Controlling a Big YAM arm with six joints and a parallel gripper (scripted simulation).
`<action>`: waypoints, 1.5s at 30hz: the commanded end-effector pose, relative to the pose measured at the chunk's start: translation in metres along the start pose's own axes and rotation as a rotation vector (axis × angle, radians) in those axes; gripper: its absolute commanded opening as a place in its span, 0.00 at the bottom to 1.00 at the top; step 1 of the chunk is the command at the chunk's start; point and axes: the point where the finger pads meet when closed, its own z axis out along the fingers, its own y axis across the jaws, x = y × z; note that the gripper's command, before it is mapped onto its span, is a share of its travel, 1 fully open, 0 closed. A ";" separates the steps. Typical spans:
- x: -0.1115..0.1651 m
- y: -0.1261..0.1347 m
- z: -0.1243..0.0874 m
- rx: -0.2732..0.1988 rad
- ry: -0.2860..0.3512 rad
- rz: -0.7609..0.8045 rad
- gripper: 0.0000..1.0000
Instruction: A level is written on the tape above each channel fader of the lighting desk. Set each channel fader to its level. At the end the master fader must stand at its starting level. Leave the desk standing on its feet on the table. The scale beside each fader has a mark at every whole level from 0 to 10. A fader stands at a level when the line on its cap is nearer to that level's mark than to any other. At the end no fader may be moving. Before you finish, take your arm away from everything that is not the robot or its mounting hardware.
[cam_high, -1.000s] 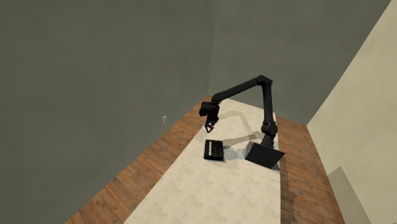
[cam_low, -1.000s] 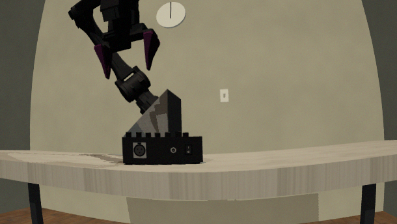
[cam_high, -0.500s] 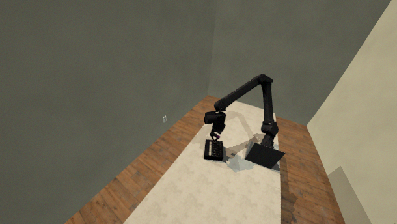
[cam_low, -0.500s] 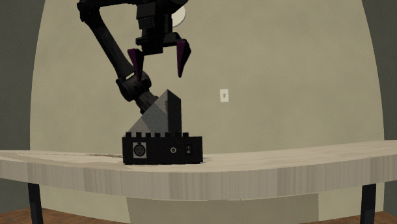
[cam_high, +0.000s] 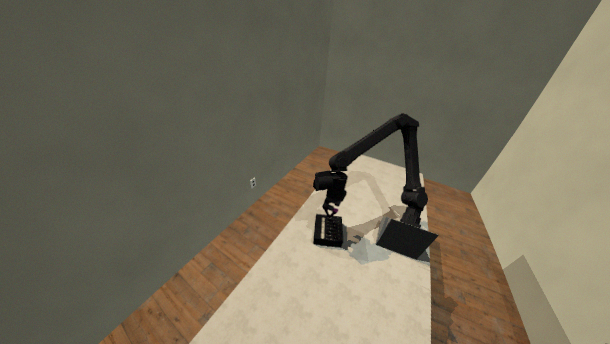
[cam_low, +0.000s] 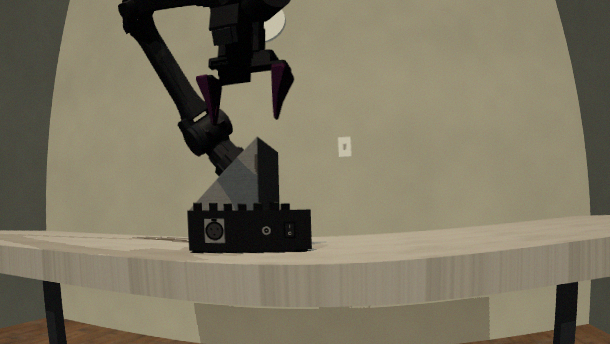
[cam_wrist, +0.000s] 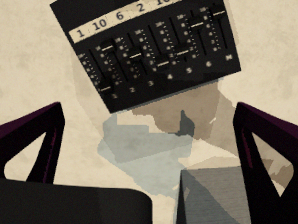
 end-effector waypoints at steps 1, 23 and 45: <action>-0.007 -0.004 0.000 -0.022 -0.030 0.000 1.00; 0.018 0.006 0.070 -0.058 -0.282 -0.380 1.00; 0.018 0.006 0.070 -0.057 -0.280 -0.372 1.00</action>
